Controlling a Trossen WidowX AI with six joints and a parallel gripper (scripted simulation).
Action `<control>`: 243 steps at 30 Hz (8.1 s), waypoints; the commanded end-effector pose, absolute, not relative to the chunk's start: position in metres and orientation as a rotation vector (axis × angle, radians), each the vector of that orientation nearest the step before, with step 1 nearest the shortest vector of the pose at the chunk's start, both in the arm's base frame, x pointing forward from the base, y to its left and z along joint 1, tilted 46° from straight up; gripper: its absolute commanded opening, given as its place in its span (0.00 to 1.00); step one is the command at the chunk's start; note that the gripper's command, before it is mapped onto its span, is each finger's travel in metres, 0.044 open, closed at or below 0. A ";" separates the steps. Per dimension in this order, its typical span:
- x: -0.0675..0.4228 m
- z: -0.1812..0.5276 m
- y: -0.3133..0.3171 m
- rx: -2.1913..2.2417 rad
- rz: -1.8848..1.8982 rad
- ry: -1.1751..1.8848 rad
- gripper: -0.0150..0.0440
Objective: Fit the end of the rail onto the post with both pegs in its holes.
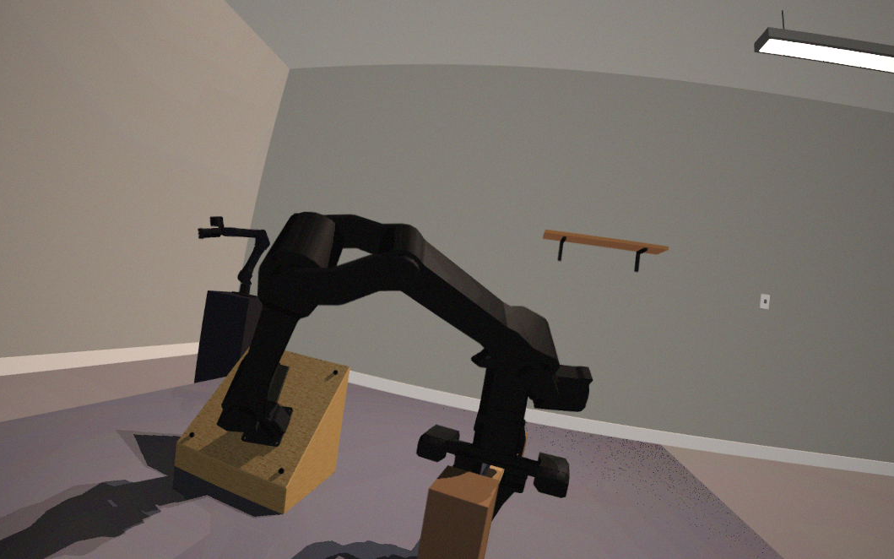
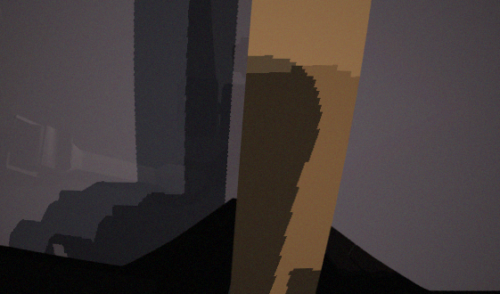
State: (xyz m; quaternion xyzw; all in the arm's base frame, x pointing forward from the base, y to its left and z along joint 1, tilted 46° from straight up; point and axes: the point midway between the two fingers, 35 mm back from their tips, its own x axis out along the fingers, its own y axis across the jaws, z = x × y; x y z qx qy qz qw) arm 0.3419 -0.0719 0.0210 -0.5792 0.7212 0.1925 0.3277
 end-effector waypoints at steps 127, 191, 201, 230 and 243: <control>0.345 0.022 -0.067 -1.519 0.508 1.878 0.25; 0.341 0.032 -0.076 -1.520 0.508 1.879 0.25; 0.340 0.034 -0.078 -1.520 0.507 1.879 0.25; 0.337 0.040 -0.085 -1.520 0.507 1.879 0.25; 0.337 0.043 -0.087 -1.520 0.507 1.879 0.25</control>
